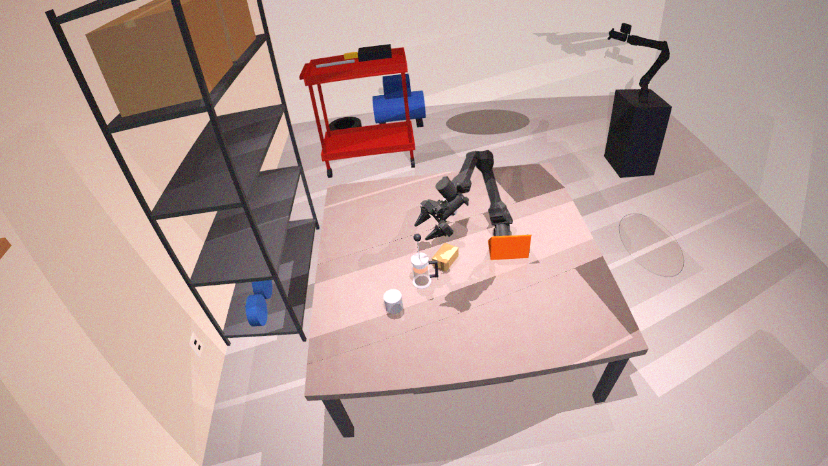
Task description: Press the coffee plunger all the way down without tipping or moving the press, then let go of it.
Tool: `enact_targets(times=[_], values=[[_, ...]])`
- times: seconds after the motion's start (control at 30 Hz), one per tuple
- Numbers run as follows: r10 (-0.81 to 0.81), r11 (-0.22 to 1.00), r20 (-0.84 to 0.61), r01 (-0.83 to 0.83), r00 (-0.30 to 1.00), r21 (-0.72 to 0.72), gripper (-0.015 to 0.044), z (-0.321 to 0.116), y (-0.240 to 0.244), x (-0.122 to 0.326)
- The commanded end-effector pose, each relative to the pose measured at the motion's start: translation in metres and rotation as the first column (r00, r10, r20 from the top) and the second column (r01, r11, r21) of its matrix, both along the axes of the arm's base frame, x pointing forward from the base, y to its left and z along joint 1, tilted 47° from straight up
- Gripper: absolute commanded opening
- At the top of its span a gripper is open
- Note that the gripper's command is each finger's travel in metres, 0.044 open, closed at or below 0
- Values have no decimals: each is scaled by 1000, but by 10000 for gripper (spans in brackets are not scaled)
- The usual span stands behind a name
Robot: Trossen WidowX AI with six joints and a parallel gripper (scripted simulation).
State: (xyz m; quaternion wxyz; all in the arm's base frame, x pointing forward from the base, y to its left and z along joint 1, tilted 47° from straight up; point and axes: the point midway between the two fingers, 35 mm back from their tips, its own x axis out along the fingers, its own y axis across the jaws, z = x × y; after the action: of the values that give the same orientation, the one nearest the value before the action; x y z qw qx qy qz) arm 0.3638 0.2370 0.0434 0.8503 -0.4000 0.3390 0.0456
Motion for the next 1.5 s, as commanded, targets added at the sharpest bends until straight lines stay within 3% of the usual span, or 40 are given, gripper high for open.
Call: enact_targets(times=[0.0,0.4,0.8,1.47], values=[[3,1000,-9,-3,1000,-7,440,-7,-2,5],[4,1000,-7,-4,1000,-7,440,-18,-6,17],[4,1000,-7,-4,1000,-7,125,-18,-6,17],[3,1000,-8,-3,1000,-7,119,-29,-15,18]])
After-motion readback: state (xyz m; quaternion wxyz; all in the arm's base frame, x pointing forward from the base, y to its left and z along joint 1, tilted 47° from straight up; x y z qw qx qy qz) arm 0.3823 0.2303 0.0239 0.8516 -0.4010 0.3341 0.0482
